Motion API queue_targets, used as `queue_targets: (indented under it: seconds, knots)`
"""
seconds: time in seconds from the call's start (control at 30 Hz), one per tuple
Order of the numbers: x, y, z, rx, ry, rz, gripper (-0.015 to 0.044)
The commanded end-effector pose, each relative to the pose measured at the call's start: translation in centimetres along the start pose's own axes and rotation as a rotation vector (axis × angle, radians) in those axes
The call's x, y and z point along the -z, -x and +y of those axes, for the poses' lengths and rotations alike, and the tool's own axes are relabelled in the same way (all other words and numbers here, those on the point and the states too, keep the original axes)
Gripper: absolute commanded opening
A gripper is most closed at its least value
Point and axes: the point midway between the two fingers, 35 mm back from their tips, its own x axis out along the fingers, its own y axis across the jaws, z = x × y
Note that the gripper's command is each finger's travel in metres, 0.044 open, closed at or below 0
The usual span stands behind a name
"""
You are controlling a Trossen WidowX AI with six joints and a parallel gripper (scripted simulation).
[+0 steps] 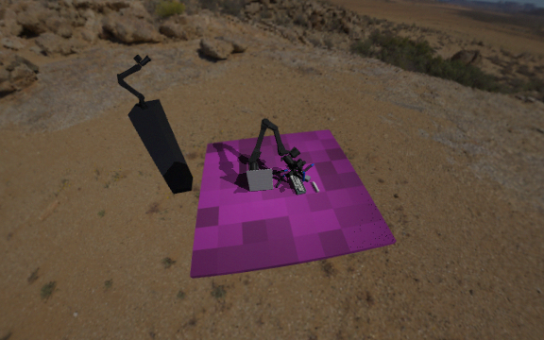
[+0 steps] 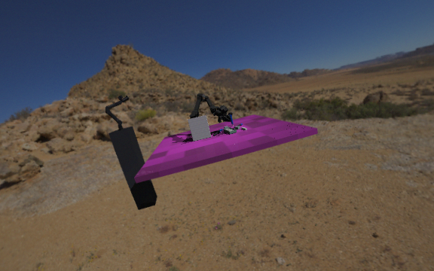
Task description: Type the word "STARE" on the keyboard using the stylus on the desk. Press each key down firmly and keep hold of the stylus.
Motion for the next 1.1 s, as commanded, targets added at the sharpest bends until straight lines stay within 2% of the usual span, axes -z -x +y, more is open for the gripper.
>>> queue_targets:
  seconds: [0.0, 0.4, 0.5, 0.57, 1.07]
  knots:
    - [0.0, 0.1, -0.1, 0.003, 0.006, 0.006, 0.0081]
    - [-0.1, 0.1, 0.0, 0.000, 0.002, 0.001, 0.0085]
    - [-0.1, 0.1, 0.0, 0.000, 0.002, 0.001, 0.0065]
    - [0.0, 0.3, 0.0, 0.000, 0.002, 0.002, 0.0012]
    - [2.9, 5.0, 0.0, 0.005, 0.003, 0.009, 0.0000]
